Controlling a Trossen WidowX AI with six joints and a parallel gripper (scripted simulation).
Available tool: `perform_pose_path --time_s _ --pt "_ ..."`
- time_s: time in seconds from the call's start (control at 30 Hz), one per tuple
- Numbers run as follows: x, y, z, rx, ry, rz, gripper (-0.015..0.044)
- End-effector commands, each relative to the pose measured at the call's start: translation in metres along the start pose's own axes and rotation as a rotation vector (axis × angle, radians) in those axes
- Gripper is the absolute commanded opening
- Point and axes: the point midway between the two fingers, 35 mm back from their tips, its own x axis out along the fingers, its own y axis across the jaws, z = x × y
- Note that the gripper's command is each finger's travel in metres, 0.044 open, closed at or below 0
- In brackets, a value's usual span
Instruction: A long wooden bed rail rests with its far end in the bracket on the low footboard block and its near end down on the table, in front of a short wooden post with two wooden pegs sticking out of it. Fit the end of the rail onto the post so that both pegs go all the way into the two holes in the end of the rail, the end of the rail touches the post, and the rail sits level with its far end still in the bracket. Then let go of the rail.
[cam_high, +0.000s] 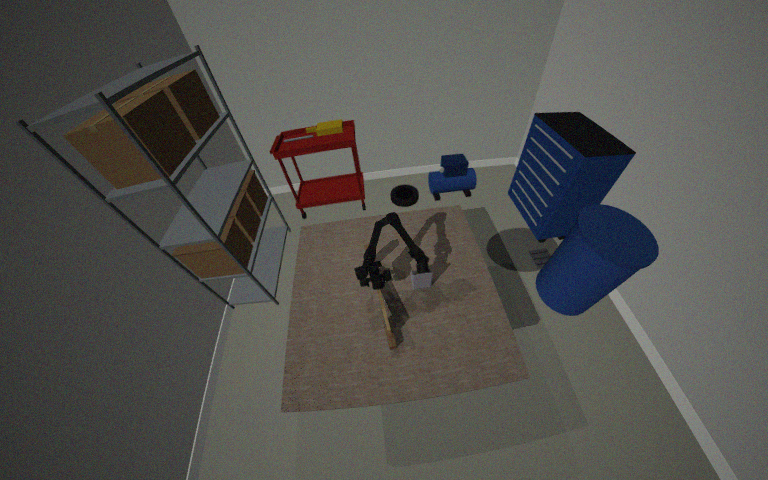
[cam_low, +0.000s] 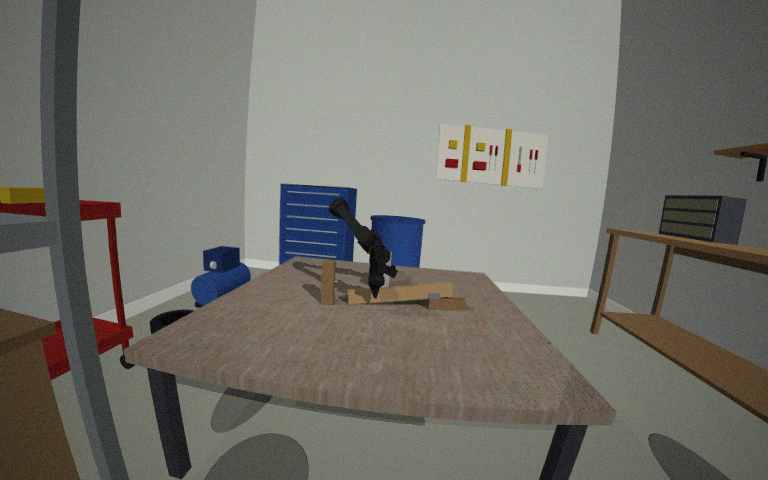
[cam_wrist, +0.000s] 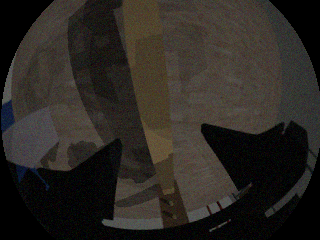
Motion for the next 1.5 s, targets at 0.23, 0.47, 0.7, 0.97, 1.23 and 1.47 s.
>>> perform_pose_path --time_s 0.23,0.47,0.7,0.97,1.23,1.47 --pt "0.019 0.004 0.0 -0.009 0.007 0.009 0.044" --pt "0.024 0.005 0.0 -0.009 0.009 0.01 0.0387" --pt "0.024 0.005 0.0 -0.009 0.009 0.01 0.0204" --pt "0.024 0.005 0.0 -0.009 0.009 0.01 0.0053" --pt "0.024 0.005 0.0 -0.009 0.009 0.01 0.0" --pt "0.024 0.005 0.0 -0.009 0.009 0.01 0.0"
